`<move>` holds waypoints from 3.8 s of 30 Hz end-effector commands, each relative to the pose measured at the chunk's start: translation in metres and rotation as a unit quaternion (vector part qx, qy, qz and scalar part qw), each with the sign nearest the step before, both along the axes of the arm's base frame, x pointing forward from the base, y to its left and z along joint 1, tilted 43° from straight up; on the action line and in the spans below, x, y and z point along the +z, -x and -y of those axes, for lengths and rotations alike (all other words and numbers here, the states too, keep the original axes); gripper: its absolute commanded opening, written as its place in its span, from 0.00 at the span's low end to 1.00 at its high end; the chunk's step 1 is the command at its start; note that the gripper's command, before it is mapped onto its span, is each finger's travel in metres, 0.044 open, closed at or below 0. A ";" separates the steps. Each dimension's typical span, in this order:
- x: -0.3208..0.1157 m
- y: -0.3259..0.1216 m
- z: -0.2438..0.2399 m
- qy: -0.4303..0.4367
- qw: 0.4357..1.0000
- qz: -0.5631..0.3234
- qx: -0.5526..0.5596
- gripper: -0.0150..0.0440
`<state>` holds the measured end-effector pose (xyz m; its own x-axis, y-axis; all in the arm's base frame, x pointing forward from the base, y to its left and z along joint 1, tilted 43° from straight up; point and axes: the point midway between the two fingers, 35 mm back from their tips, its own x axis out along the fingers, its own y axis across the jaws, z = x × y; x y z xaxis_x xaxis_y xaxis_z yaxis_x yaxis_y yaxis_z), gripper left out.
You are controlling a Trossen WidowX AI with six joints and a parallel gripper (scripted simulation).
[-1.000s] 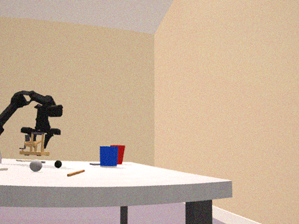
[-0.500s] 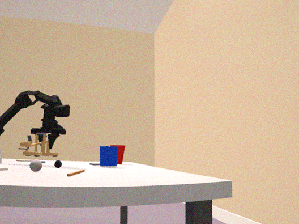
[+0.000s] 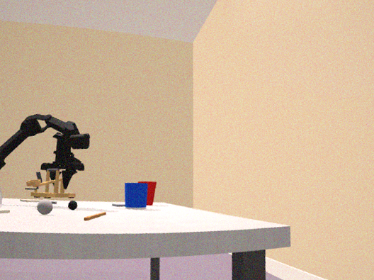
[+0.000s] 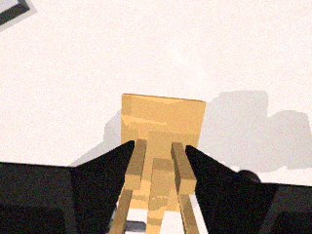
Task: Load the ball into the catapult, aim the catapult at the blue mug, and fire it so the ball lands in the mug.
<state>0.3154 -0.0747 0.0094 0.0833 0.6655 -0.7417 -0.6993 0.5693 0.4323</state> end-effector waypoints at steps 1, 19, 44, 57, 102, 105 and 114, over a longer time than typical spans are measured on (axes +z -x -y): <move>-0.005 0.000 -0.003 -0.001 1.000 -0.003 -0.002 0.25; -0.027 -0.003 -0.023 -0.002 1.000 -0.002 -0.002 0.25; 0.003 -0.004 0.007 0.001 1.000 -0.001 -0.001 1.00; 0.045 0.005 0.041 -0.001 1.000 -0.004 -0.003 1.00; -0.029 -0.004 -0.026 -0.002 1.000 -0.003 -0.003 1.00; -0.029 -0.004 -0.026 -0.002 1.000 -0.003 -0.003 1.00; -0.027 -0.005 -0.024 0.001 1.000 0.001 -0.003 0.64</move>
<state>0.3204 -0.0510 -0.0173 0.0877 0.6632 -0.7433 -0.6969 0.5740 0.4299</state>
